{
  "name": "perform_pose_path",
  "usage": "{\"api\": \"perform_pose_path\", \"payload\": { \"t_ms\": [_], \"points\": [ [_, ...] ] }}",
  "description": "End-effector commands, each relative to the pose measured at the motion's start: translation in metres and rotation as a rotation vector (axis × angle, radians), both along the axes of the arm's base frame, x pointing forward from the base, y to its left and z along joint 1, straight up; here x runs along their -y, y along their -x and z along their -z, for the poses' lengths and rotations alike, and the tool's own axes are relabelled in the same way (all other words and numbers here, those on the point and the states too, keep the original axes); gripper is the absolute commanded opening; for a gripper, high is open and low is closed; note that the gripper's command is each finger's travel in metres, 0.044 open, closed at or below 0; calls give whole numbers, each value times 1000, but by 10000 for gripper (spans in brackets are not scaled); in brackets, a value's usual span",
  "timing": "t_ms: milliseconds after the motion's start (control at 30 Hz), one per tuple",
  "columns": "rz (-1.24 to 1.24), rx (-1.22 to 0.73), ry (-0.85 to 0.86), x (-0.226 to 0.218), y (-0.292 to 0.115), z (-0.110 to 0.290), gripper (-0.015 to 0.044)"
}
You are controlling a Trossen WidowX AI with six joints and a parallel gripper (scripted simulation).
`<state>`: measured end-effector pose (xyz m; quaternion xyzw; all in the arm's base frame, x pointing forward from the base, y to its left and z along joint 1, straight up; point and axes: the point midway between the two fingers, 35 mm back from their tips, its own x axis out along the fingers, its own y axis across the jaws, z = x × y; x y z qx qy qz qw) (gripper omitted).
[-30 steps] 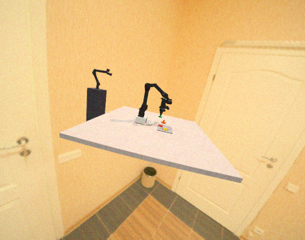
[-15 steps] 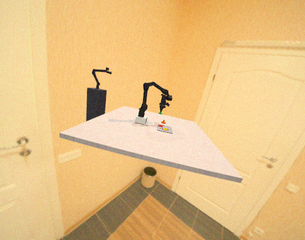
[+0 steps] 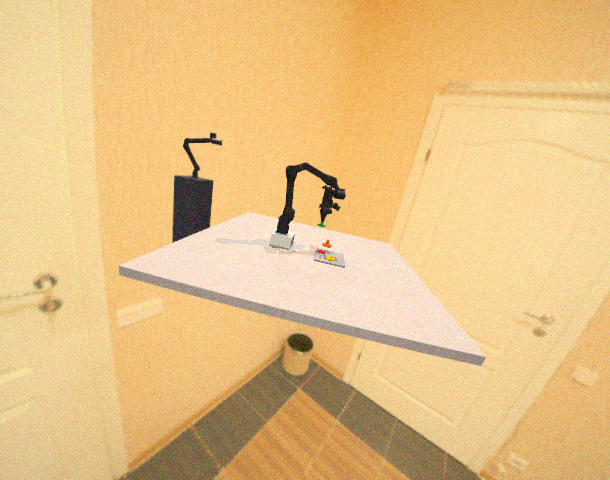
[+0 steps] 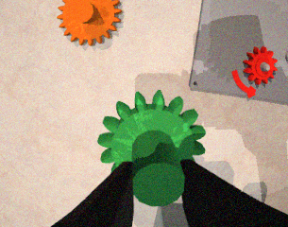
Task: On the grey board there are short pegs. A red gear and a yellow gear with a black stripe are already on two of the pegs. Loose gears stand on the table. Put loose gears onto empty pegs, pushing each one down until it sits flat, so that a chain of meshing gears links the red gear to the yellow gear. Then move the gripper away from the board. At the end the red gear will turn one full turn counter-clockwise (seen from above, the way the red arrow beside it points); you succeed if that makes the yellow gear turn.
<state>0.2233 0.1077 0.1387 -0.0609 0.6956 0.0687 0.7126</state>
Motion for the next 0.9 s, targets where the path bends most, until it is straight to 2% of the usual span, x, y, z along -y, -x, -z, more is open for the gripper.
{"api": "perform_pose_path", "payload": {
  "t_ms": [0, 867],
  "points": [
    [-2, -2, 2, 6, -6, 4, 0],
    [11, 0, 3, 48, -38, 27, 0]
  ]
}}
